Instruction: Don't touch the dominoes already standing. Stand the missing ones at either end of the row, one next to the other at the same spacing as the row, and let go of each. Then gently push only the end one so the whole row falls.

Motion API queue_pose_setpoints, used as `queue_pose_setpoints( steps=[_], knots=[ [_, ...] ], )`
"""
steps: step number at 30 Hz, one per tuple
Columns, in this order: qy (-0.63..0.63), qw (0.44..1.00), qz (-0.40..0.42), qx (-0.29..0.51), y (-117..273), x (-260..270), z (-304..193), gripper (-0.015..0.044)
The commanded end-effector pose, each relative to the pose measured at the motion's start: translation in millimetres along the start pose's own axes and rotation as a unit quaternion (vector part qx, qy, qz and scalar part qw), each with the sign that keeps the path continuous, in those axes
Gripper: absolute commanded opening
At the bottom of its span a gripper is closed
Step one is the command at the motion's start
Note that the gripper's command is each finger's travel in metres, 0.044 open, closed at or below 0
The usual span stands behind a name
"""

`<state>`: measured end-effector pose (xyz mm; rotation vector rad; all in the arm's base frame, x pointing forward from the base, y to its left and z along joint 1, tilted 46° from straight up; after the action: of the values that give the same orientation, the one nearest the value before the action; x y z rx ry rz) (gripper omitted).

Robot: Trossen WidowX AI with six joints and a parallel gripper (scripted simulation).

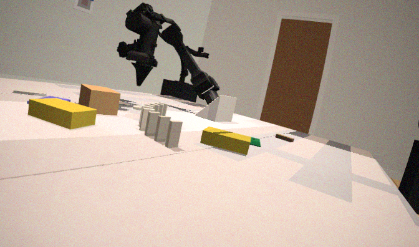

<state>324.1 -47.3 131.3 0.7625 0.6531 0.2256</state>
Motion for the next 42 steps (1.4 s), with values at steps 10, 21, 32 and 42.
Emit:
queue_pose_setpoints(
  steps=[10, 21, 32, 42],
  knots=[
    [-0.004, 1.0, -0.001, -0.004, -79.7, -2.5, 6.1, 0.0],
    [-0.003, 1.0, -0.001, -0.003, -79.5, -13.2, 5.5, 0.0],
    [-0.003, 1.0, -0.001, -0.003, -79.3, -31.1, 3.4, 0.0],
    [-0.011, 1.0, 0.0, -0.001, -22.7, -48.5, -0.9, 0.0]
  ],
)
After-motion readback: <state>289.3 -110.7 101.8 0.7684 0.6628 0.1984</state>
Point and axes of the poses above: the point midway between the two fingers, 35 mm back from their tips, its own y axis back along the fingers, its own x axis across the jaws, z = x × y, the point moved 1 cm from there along y, back along the fingers, and after that the axes turned 6 degrees about y, right-handed, at the moved point
